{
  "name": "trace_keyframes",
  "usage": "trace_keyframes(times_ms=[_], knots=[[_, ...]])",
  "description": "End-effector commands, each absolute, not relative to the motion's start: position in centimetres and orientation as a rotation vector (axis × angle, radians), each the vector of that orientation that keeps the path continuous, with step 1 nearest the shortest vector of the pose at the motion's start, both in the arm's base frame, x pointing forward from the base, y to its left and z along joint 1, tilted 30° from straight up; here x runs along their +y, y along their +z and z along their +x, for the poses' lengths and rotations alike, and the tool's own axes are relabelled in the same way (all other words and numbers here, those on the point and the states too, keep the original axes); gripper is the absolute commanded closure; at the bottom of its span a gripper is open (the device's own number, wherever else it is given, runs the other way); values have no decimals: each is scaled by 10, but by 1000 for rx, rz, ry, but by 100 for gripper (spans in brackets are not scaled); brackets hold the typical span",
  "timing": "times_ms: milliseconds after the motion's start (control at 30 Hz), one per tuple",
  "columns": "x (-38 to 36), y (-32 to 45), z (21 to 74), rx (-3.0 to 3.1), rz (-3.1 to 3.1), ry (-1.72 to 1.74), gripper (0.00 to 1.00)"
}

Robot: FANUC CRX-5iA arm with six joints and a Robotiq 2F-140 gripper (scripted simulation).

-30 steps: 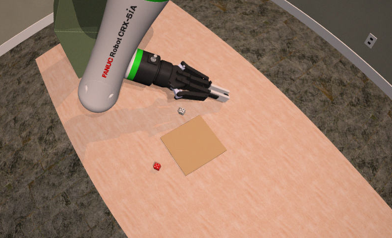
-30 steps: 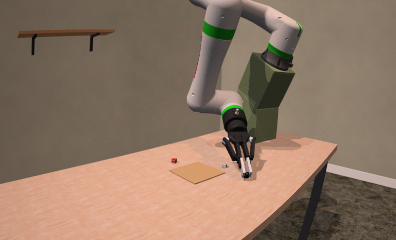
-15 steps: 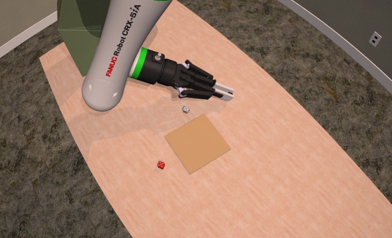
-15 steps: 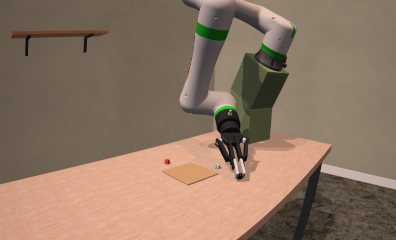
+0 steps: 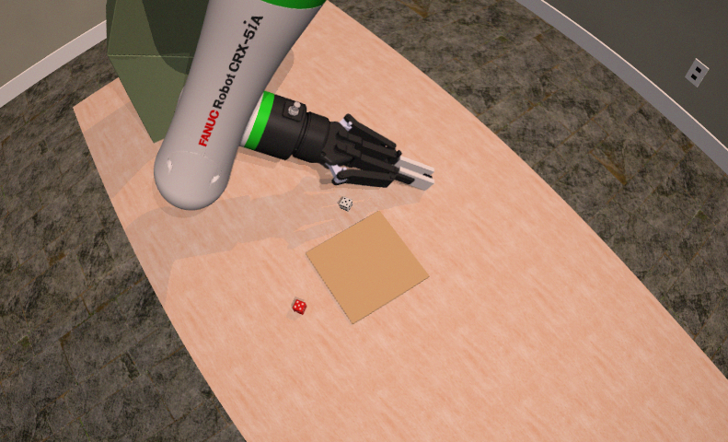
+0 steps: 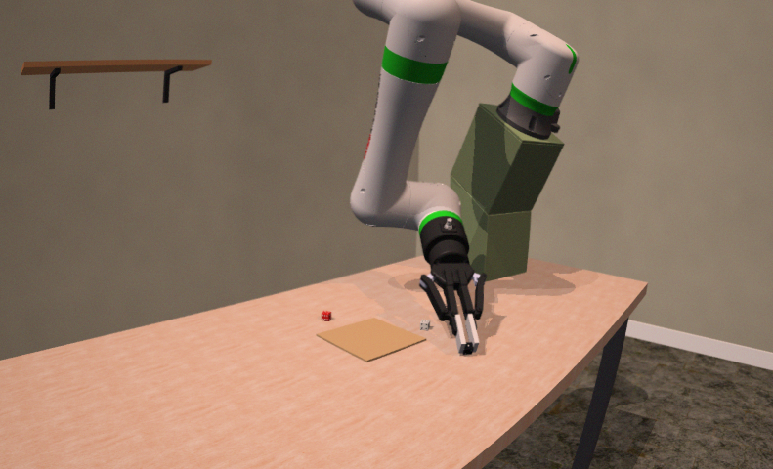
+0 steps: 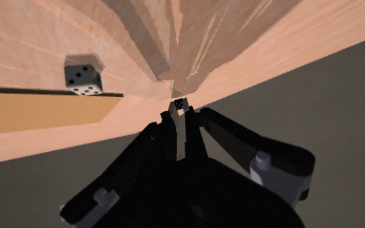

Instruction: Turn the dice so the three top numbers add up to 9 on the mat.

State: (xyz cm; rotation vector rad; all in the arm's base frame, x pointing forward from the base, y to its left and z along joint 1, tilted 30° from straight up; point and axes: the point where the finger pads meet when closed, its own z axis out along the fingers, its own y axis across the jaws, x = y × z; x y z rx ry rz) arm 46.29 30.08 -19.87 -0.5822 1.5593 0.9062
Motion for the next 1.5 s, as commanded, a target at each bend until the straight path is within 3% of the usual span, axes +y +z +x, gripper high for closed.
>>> trace_keyframes(times_ms=[0, 1467], knots=[[302, -201, 463, 1559, -582, 906, 93], [302, -202, 463, 1559, -582, 906, 91]])
